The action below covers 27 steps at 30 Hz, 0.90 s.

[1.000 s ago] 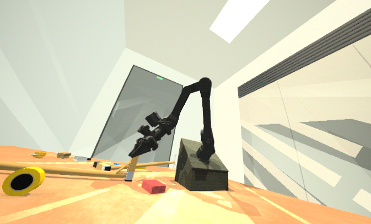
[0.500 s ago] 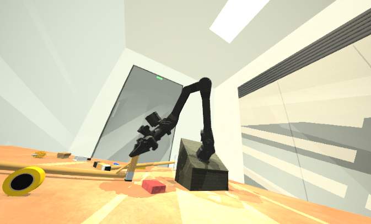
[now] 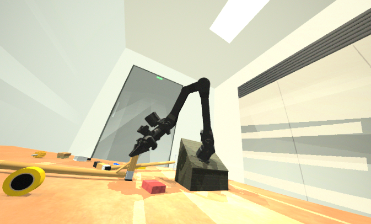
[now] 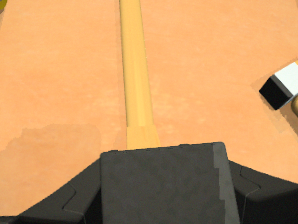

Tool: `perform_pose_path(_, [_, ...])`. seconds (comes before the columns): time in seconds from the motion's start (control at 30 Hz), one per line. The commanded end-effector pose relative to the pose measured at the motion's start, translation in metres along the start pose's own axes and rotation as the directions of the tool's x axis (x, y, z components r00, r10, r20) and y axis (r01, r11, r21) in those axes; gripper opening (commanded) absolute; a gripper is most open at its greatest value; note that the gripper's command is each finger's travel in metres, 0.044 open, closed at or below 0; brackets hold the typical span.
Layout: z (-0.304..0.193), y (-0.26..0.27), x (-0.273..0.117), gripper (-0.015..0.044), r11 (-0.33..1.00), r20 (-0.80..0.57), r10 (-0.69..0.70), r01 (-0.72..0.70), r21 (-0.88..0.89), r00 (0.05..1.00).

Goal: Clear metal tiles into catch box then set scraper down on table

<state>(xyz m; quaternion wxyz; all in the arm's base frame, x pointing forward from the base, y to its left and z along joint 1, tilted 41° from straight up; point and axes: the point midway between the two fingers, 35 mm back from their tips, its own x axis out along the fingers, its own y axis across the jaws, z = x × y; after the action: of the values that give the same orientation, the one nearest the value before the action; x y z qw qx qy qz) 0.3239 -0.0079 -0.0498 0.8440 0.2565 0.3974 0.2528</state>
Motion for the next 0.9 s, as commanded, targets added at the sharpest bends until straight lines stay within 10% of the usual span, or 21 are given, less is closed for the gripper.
perform_pose_path(0.0, [0.002, -0.008, -0.001, 0.0000, 1.000, 0.006, -0.013, 0.013, 0.009, 1.000])
perform_pose_path(0.87, [-0.001, -0.040, -0.004, 0.0000, 0.994, 0.002, -0.069, 0.069, 0.080, 0.998])
